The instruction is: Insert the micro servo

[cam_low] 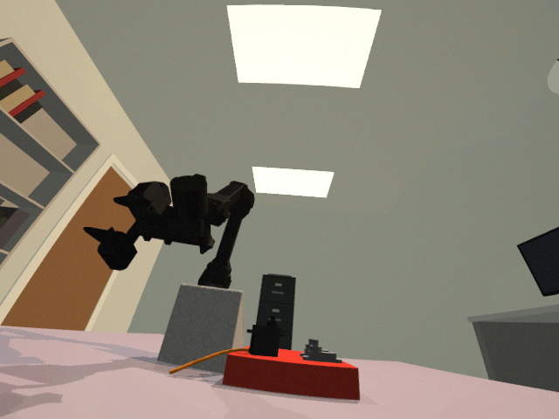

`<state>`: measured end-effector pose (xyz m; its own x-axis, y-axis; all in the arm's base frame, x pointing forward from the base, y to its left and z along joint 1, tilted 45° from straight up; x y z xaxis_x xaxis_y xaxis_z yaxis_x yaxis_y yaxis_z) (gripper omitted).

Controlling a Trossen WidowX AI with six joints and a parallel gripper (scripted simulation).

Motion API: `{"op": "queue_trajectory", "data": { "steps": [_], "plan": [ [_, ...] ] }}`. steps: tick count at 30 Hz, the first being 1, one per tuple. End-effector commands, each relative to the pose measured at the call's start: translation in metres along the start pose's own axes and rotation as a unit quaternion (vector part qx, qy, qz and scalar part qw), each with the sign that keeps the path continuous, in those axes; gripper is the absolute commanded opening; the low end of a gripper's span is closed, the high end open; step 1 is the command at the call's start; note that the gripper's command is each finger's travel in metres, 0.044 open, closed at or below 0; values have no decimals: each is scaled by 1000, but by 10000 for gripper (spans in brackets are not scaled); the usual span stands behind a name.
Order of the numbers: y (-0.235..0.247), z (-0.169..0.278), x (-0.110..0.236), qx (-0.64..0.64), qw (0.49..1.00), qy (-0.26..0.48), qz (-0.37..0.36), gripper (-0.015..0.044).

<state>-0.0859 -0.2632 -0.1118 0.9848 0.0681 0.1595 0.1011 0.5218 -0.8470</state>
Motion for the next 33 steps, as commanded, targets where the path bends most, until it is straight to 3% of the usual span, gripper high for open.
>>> {"op": "queue_trajectory", "data": {
  "steps": [1, 18, 33],
  "plan": [
    [0, 0, 0, -2, 1000, -1, -2, 426],
    [13, -3, 50, -162, 966, -38, -198, 440],
    [25, 17, 115, -279, 881, 31, -380, 440]
  ]
}}
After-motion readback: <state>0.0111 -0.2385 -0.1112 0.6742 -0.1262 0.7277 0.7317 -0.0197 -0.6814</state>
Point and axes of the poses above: the point midway between the two fingers, 35 mm back from their tips, its own x axis back along the fingers, its own y axis across the jaws, z = x × y, the point moved 3 cm from there along x, back along the fingers, and after that the axes turned 4 degrees about x, right-handed, at the moved point
